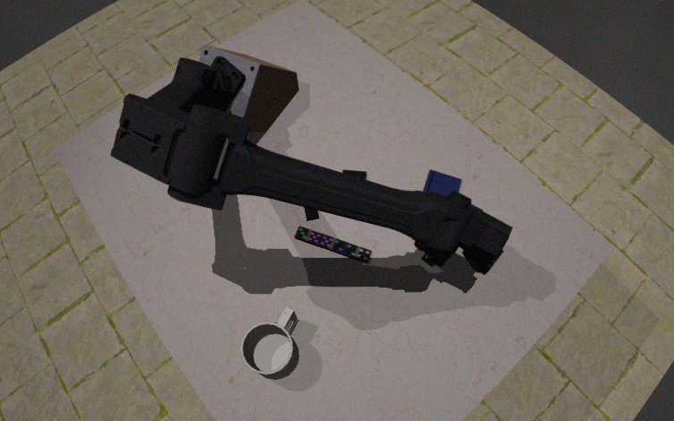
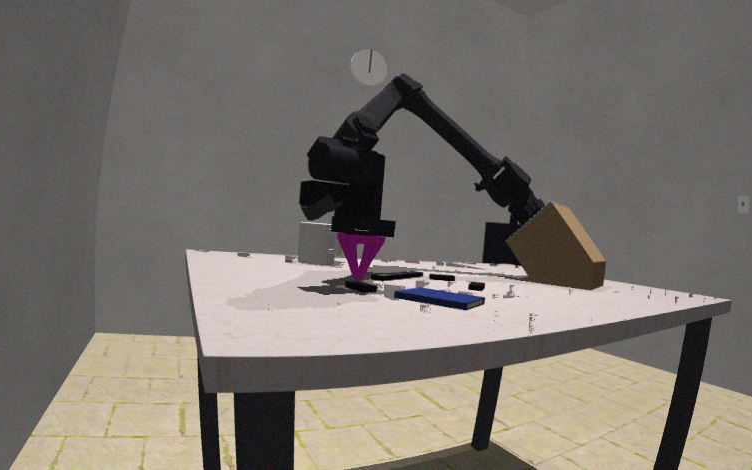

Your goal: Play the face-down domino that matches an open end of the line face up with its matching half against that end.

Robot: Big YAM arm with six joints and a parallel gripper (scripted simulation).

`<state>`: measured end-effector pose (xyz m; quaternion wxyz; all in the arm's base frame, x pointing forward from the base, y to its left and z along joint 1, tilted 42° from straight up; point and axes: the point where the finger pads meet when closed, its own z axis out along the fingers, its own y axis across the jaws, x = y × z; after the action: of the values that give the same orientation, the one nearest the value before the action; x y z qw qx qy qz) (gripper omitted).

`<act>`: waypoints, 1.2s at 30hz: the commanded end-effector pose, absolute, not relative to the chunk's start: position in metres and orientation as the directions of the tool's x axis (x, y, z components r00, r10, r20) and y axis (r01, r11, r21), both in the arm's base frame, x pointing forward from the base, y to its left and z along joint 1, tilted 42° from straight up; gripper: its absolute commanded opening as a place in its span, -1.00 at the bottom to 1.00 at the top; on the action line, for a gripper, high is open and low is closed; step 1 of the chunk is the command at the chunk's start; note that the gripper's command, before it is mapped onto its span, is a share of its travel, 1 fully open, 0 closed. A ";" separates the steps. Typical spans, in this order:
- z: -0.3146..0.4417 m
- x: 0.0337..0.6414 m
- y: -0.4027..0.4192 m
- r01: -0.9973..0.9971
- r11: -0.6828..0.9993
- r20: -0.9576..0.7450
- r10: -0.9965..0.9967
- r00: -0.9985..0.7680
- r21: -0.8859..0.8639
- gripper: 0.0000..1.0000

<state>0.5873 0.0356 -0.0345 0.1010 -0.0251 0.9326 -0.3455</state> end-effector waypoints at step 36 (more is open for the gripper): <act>-0.028 0.587 0.052 0.019 0.764 -0.193 -0.138 -0.971 -0.645 -1.00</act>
<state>0.5845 0.0378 -0.0362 0.0992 -0.0285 0.9326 -0.3459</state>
